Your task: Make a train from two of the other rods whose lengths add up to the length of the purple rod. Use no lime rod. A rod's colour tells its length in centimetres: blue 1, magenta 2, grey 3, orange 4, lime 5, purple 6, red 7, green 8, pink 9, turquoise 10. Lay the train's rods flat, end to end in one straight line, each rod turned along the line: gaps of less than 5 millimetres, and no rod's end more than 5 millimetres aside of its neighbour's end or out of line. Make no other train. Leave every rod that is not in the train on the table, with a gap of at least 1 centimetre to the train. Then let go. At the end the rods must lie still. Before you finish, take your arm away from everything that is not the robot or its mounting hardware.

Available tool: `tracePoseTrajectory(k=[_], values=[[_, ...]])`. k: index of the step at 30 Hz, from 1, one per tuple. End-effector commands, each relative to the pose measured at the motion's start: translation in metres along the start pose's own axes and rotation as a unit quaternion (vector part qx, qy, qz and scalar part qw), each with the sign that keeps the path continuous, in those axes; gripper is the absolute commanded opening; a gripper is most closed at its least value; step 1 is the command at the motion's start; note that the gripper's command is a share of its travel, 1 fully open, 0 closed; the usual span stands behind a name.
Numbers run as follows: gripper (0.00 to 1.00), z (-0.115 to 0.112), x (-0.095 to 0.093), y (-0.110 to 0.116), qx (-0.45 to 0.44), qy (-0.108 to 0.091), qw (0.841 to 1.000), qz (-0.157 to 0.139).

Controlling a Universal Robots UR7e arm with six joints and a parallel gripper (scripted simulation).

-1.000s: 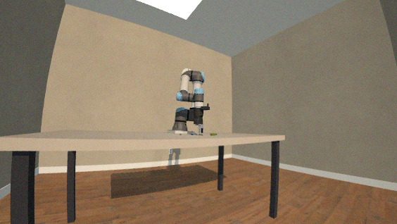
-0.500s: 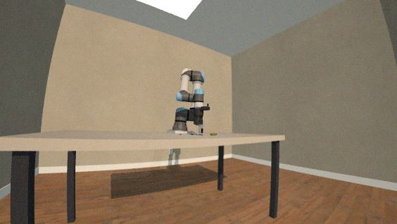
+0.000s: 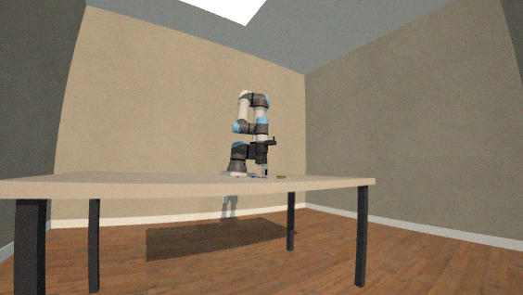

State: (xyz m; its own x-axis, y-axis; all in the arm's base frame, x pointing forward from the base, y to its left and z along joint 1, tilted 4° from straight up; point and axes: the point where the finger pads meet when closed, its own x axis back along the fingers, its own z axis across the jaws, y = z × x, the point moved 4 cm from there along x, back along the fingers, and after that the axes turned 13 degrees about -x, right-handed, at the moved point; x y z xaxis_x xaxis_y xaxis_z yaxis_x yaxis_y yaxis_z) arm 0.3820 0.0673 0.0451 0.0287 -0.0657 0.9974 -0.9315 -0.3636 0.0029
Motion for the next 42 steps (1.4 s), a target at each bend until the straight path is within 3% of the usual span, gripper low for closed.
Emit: tracePoseTrajectory(k=[1, 18, 42], values=[[0.54, 0.0, 0.0, 0.0, 0.0, 0.0, 1.0, 0.001], [0.54, 0.0, -0.001, 0.0, 0.0, 0.0, 1.0, 0.001], [0.54, 0.0, -0.017, 0.0, 0.0, 0.0, 1.0, 0.001]])
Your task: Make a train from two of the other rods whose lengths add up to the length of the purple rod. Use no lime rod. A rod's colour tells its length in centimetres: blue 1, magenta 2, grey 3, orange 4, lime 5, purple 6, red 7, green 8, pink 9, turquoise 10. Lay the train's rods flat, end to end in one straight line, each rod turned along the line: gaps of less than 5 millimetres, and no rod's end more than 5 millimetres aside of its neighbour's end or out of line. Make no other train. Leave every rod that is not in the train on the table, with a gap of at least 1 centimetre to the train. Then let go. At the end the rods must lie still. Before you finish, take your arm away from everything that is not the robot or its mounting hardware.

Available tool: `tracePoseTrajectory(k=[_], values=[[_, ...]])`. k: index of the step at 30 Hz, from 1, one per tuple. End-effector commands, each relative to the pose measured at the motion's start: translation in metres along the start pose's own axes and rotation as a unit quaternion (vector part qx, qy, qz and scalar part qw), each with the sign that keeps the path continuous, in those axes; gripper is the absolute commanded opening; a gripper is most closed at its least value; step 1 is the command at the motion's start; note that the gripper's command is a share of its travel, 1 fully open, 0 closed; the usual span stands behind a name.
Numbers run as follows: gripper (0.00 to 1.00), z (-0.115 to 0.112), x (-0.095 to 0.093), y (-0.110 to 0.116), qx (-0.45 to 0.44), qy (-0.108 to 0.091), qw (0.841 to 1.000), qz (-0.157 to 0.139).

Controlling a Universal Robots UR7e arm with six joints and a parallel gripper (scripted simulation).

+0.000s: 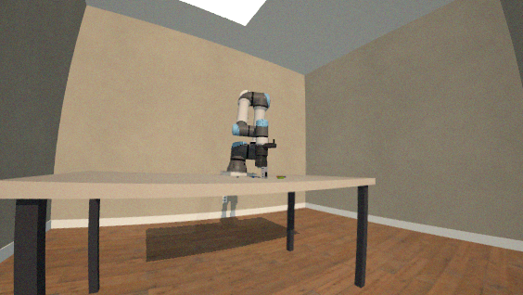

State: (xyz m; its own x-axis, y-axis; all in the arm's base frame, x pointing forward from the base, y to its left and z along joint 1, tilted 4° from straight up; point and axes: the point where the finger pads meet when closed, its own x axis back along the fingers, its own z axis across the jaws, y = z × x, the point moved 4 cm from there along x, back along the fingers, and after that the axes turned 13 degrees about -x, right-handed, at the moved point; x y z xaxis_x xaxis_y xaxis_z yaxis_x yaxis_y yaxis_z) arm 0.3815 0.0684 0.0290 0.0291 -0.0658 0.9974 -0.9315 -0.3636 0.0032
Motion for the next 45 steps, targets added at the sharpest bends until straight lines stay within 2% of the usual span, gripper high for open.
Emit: tracePoseTrajectory(k=[1, 38, 39, 45], values=[[0.54, 0.0002, -0.0005, -0.0004, 0.0, 0.0, 1.0, 0.001], [0.54, 0.0002, -0.0005, -0.0004, 0.0, 0.0, 1.0, 0.001], [0.24, 0.0002, -0.0005, -0.0004, 0.0, 0.0, 1.0, 0.001], [0.24, 0.0002, -0.0005, -0.0004, 0.0, 0.0, 1.0, 0.001]])
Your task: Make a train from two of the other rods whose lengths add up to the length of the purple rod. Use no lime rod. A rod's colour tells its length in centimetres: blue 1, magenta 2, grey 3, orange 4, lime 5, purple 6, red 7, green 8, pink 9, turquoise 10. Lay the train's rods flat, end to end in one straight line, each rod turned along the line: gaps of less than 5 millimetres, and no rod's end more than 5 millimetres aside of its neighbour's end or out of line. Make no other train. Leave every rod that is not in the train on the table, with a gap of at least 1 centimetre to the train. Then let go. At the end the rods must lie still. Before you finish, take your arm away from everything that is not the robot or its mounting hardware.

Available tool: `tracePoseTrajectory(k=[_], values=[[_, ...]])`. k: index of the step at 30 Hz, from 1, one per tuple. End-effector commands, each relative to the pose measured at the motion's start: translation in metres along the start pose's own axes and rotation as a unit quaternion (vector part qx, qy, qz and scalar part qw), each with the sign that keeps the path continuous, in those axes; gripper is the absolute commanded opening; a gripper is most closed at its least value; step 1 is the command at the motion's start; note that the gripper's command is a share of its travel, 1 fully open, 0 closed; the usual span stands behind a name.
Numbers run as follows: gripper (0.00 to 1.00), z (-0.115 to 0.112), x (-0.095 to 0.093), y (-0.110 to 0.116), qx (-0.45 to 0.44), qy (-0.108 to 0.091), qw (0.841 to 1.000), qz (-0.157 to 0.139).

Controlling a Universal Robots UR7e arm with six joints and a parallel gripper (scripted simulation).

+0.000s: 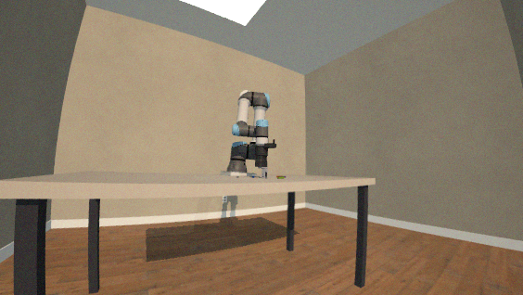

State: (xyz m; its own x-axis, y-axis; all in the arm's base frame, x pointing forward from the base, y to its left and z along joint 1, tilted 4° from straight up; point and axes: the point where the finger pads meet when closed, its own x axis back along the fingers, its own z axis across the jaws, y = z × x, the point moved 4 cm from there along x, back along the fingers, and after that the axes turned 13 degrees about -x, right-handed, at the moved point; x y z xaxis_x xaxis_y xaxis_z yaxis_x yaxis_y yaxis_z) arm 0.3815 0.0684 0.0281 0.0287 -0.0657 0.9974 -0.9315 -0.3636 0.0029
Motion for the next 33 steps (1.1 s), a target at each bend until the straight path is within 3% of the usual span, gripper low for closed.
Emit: tracePoseTrajectory(k=[1, 33], values=[[0.24, 0.0002, 0.0003, -0.0003, 0.0, 0.0, 1.0, 0.001], [0.24, 0.0002, 0.0042, -0.0003, 0.0, 0.0, 1.0, 0.001]])
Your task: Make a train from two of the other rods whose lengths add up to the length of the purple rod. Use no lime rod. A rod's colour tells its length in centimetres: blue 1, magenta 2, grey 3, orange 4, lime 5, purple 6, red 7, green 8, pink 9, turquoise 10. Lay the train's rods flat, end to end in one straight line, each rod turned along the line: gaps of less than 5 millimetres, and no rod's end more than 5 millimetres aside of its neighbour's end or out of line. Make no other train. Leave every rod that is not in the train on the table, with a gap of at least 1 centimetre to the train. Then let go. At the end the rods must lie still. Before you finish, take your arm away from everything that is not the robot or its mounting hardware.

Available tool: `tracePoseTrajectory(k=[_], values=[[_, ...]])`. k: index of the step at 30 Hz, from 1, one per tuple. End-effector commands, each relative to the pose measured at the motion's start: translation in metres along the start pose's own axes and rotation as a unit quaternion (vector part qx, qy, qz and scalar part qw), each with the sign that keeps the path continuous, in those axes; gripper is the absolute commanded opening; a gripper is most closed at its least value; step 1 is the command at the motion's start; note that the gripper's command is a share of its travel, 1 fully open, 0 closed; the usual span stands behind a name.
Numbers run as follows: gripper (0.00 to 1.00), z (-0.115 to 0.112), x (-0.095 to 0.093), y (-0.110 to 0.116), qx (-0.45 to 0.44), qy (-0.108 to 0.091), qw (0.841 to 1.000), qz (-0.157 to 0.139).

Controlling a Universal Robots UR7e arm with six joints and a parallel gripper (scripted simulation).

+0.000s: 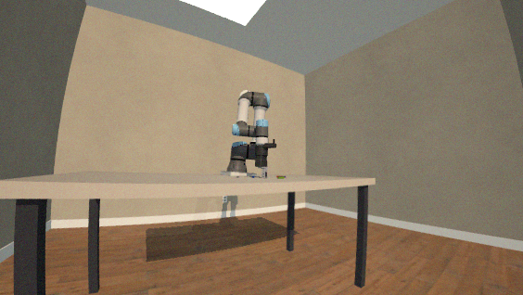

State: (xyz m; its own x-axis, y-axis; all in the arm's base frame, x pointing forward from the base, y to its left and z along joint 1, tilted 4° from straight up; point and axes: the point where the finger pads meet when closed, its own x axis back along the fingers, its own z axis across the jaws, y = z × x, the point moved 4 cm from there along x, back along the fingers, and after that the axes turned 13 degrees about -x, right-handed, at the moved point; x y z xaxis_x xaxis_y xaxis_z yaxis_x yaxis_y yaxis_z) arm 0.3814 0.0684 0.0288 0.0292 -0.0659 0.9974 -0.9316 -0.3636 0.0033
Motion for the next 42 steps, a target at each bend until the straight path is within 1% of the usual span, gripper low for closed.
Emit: tracePoseTrajectory(k=[1, 4, 8, 10, 18, 23, 29, 38, 42], values=[[0.24, 0.0, 0.005, 0.0, 0.0, 0.0, 1.0, 0.001], [0.24, 0.0, 0.014, 0.0, 0.0, 0.0, 1.0, 0.001], [0.24, 0.0, 0.032, 0.0, 0.0, 0.0, 1.0, 0.001], [0.24, 0.0, 0.032, 0.0, 0.0, 0.0, 1.0, 0.001], [0.24, 0.0, 0.077, 0.0, 0.0, 0.0, 1.0, 0.001], [0.24, 0.0, 0.095, 0.0, 0.0, 0.0, 1.0, 0.001], [0.24, 0.0, 0.099, 0.0, 0.0, 0.0, 1.0, 0.001], [0.24, 0.0, 0.1, 0.0, 0.0, 0.0, 1.0, 0.001], [0.24, 0.008, 0.1, 0.002, -0.024, 0.001, 1.0, 0.001]])
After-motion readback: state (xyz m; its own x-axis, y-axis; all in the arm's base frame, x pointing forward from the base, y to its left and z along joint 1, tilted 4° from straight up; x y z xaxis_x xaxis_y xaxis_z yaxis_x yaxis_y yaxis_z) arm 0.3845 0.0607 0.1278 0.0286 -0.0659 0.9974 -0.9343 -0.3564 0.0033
